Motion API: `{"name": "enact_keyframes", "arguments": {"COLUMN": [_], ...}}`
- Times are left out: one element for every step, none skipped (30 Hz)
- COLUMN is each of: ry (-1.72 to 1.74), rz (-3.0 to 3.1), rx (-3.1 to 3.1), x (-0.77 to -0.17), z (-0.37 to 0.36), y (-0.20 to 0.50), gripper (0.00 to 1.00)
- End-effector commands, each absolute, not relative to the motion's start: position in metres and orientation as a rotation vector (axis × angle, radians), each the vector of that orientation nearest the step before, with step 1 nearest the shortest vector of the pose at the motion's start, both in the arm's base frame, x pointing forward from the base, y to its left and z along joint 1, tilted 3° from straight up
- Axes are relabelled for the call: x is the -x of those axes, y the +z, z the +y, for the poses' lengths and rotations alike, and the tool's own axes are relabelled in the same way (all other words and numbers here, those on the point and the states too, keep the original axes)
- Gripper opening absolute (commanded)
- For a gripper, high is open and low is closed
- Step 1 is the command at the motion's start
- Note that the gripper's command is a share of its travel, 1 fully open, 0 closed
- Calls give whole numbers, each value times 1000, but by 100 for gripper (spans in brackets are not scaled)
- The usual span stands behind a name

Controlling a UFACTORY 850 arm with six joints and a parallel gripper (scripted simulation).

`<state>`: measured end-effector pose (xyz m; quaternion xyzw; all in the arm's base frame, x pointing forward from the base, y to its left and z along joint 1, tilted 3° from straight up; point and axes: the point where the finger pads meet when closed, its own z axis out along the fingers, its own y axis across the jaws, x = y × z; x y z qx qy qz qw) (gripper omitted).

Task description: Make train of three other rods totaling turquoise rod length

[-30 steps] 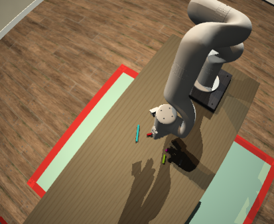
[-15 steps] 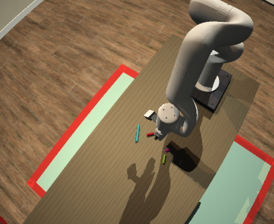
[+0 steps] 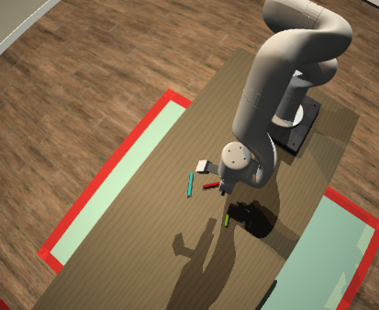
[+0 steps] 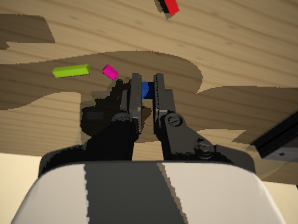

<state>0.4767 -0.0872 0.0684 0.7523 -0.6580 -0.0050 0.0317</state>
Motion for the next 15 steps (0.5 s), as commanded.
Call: {"name": "enact_keyframes", "arguments": {"ry": [-50, -51, -52, -52, -53, -54, -55, -56, -57, -57, -58, -59, -60, -60, -60], "rz": [-1844, -1812, -1777, -1741, -1703, -1666, -1629, -1591, -1553, -1514, -1475, -1436, -1397, -1397, -1397], "rx": [-2494, -2518, -2544, -2569, -2595, -2619, -2643, -2667, -2690, -2712, -2734, -2756, -2777, -2777, -2777], "x": [-475, -475, -474, -474, -473, -473, -472, -472, -471, -471, -470, -470, -470, -470, -470], "z": [-85, -85, -84, -84, -83, -83, -82, -82, -82, -81, -81, -80, -80, -80, -80], "y": [69, 69, 69, 69, 69, 69, 69, 69, 69, 69, 69, 69, 69, 69, 69], "gripper": [4, 4, 4, 4, 4, 4, 4, 4, 4, 4, 4, 4, 4, 4, 4]}}
